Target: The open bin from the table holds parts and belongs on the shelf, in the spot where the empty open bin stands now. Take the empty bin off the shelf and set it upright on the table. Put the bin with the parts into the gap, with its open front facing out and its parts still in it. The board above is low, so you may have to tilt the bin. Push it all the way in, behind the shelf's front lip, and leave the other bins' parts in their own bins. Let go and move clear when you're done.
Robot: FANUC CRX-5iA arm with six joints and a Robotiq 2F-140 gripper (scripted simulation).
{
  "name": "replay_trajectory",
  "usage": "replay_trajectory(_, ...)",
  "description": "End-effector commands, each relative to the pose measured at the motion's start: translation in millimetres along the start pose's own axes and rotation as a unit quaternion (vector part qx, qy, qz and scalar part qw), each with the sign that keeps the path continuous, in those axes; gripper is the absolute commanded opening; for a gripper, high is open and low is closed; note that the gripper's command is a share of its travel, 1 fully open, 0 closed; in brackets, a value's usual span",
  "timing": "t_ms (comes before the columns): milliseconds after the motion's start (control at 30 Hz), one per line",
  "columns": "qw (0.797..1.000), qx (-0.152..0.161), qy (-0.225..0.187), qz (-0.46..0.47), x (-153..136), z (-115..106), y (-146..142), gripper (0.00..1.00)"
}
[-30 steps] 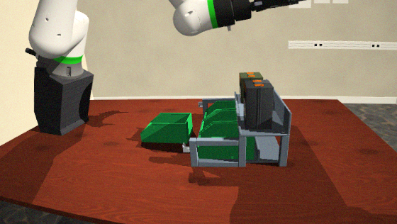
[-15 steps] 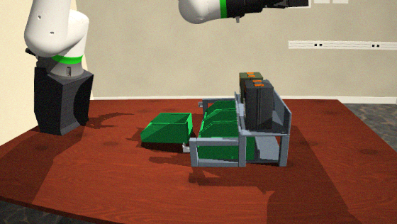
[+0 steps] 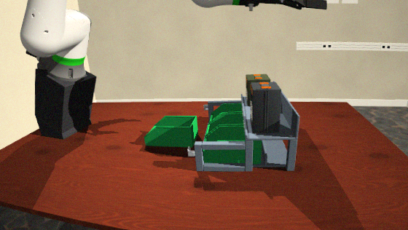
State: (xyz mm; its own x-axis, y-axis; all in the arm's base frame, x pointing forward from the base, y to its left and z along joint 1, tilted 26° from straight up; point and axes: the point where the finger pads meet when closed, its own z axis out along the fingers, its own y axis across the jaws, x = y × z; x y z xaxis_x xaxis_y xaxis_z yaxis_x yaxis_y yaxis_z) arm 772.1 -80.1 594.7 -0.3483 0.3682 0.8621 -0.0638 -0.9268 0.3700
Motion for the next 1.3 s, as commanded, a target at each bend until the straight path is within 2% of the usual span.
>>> replay_trajectory(0, 1.000, 0.005, -0.015, -0.018, -1.3, 2.9, 11.4, 1.00)
replay_trajectory(200, 0.997, 0.010, -0.049, -0.055, -8.1, 4.4, 36.7, 1.00)
replay_trajectory(267, 0.997, 0.010, -0.049, -0.055, -8.1, 4.4, 36.7, 1.00)
replay_trajectory(467, 0.992, 0.012, -0.085, -0.093, -15.3, 2.1, 65.9, 1.00)
replay_trajectory(767, 0.975, 0.017, -0.139, -0.173, -33.9, -15.6, 109.5, 1.00)
replay_trajectory(833, 0.975, 0.017, -0.139, -0.173, -33.9, -15.6, 109.5, 1.00)
replay_trajectory(1267, 0.924, 0.035, -0.217, -0.312, -71.5, -61.0, 167.6, 1.00)
